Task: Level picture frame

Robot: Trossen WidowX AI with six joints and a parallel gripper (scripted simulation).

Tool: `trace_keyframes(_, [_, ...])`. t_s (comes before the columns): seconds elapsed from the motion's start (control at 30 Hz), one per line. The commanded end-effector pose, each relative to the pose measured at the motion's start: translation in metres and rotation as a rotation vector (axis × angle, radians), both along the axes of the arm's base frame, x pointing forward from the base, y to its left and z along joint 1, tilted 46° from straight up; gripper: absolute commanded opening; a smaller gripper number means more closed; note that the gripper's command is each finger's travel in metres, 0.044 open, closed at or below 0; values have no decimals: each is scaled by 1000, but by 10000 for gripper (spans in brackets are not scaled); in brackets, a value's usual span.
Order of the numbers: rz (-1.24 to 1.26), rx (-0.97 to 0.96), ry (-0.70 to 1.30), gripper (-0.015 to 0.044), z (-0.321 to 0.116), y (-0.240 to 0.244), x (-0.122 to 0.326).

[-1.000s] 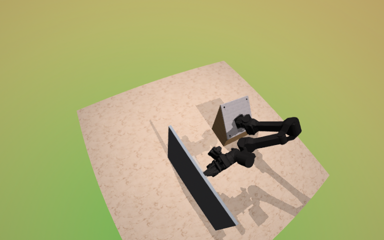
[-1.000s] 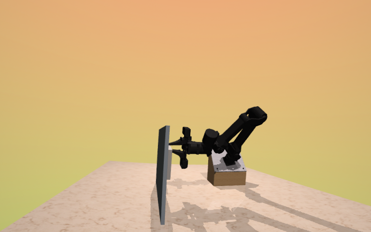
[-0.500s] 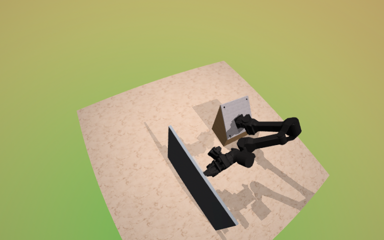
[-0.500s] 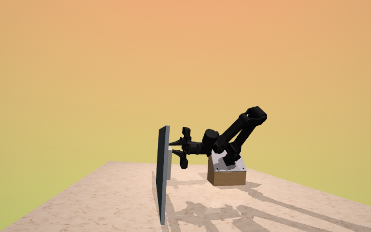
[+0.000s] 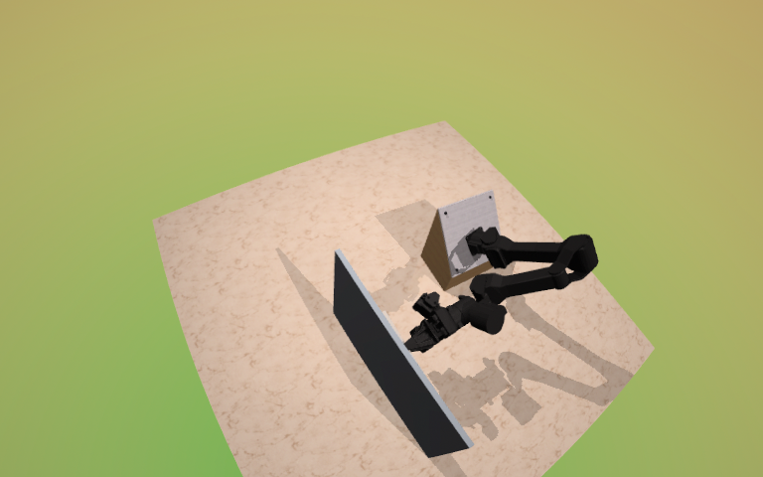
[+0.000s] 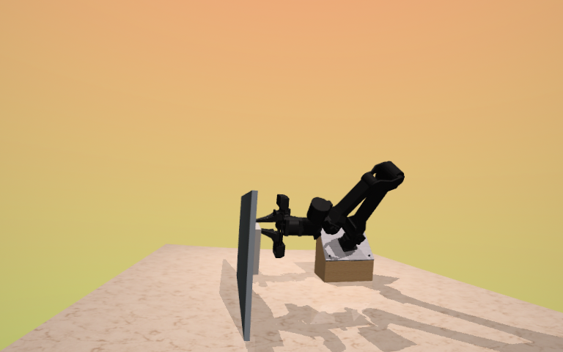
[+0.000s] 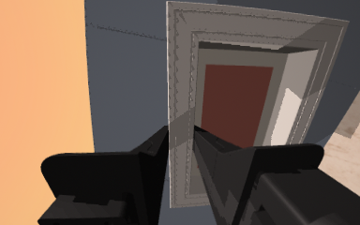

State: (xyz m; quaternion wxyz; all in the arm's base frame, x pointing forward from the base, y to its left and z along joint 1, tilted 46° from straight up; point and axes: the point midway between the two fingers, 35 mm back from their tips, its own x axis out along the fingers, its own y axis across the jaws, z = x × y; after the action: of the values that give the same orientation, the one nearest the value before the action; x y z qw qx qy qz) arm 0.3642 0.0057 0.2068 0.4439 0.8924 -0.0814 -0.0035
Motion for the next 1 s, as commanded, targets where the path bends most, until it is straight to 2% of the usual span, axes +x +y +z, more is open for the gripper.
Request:
trace_keyframes(0.0, [-8, 4, -3, 0, -1, 0, 0])
trace_keyframes(0.67, [-3, 6, -1, 0, -1, 0, 0])
trace_keyframes(0.97, [3, 93, -14, 0, -2, 1, 0])
